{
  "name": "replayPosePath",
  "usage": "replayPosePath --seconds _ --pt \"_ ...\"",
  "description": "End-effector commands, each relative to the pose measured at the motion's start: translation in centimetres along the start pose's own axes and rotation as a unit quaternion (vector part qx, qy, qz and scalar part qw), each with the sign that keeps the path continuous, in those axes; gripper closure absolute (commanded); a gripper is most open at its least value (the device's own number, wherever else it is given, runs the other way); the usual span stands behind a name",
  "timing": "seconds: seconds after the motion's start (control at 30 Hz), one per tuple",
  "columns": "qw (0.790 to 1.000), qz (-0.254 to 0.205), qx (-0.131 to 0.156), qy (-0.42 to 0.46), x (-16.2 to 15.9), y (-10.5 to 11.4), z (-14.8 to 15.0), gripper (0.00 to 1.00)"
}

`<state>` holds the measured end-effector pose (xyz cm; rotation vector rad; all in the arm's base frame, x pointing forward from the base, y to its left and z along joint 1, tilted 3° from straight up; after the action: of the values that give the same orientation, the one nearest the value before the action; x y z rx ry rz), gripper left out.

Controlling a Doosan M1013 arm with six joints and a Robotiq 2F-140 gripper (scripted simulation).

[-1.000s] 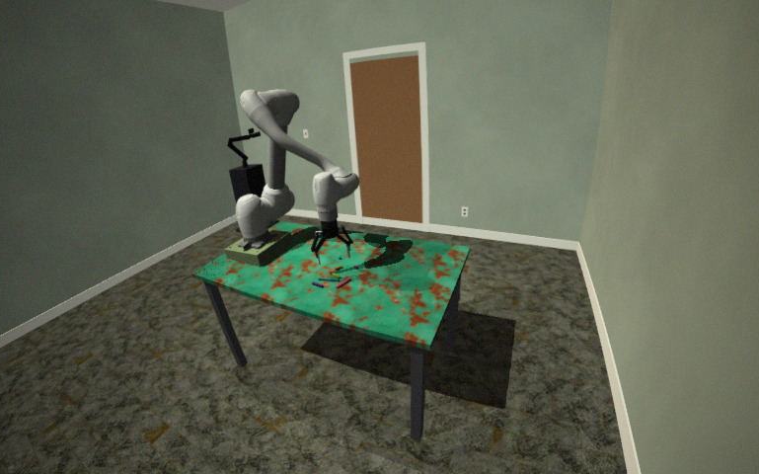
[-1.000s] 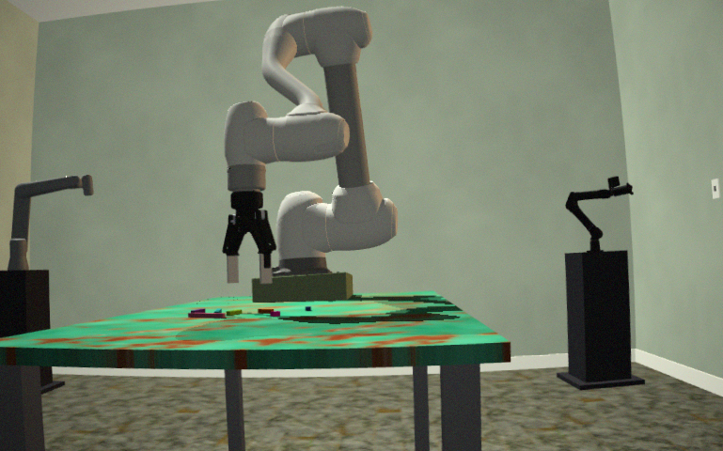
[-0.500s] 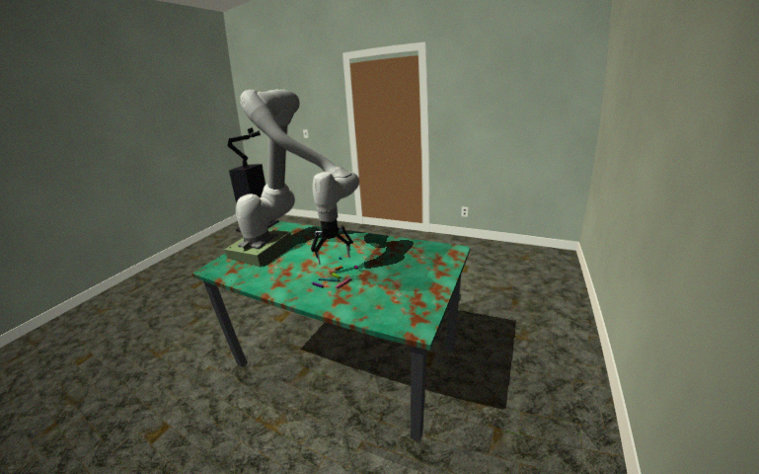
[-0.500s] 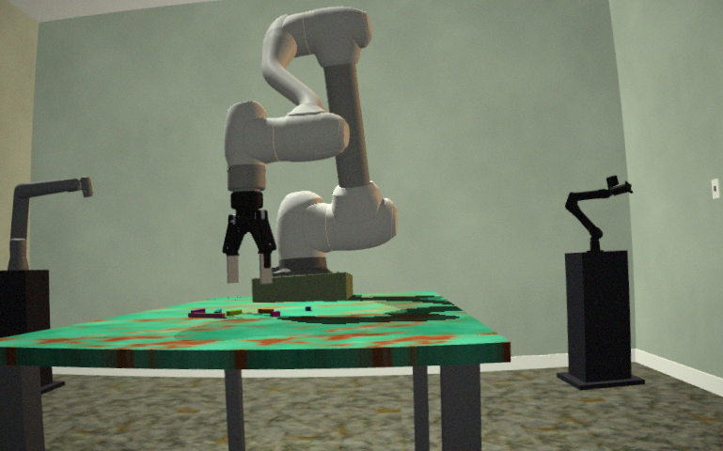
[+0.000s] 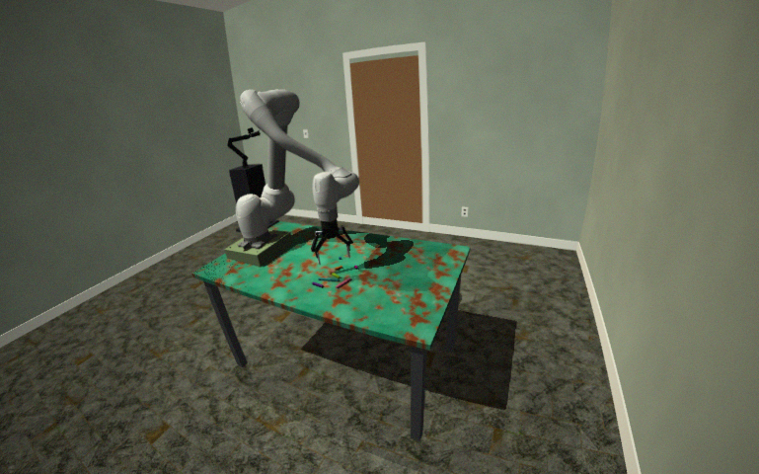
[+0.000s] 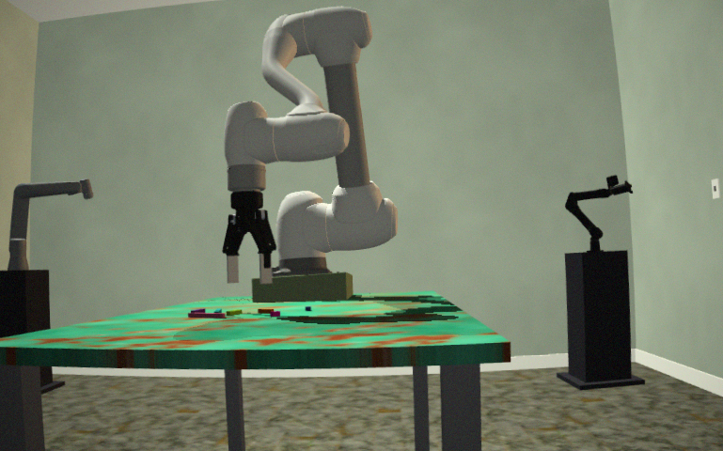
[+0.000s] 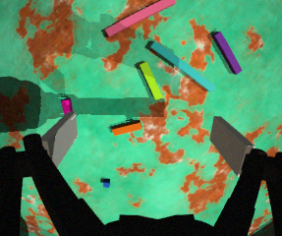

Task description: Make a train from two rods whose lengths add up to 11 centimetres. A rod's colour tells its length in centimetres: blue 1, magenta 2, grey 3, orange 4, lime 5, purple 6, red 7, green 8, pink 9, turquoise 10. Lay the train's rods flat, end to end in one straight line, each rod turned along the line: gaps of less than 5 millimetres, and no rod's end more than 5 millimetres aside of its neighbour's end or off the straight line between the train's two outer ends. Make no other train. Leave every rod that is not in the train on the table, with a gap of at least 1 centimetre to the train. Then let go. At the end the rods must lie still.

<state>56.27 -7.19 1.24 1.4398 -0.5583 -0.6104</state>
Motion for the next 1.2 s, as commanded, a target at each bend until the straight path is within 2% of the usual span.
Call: replayPosePath --seconds 0.0,0.2,0.3,0.4,0.43,0.67,0.9,0.97,1.03,1.17 --pt "1.0 0.0 0.0 0.0 0.0 0.01 0.0 0.0" --pt "1.0 0.0 0.0 0.009 0.0 0.01 -0.01 0.0" --pt "0.996 0.0 0.0 0.091 -0.01 0.01 -0.02 0.0" --pt "0.995 0.0 0.0 0.1 -0.01 0.01 -0.02 0.0" --pt "0.99 0.0 0.0 0.144 -0.02 0.01 -0.03 0.0" --pt "0.969 0.0 0.0 0.247 -0.03 0.01 -0.05 0.0" --pt "0.936 0.0 0.0 0.351 -0.04 0.01 -0.07 0.0" --pt "0.936 0.0 0.0 0.351 -0.04 0.01 -0.07 0.0" --pt "0.925 0.0 0.0 0.38 -0.04 0.01 -0.08 0.0" --pt "0.924 0.0 0.0 0.382 -0.04 0.01 -0.08 0.0"
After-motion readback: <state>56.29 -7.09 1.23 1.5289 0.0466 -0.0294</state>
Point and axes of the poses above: the point where the finger pads meet when closed, its own y axis back along the fingers, its own z axis across the jaws, x = y × z, the point moved 3 cm from there along y, back along the fingers, and after that the axes turned 5 degrees about y, right-handed, at the moved point
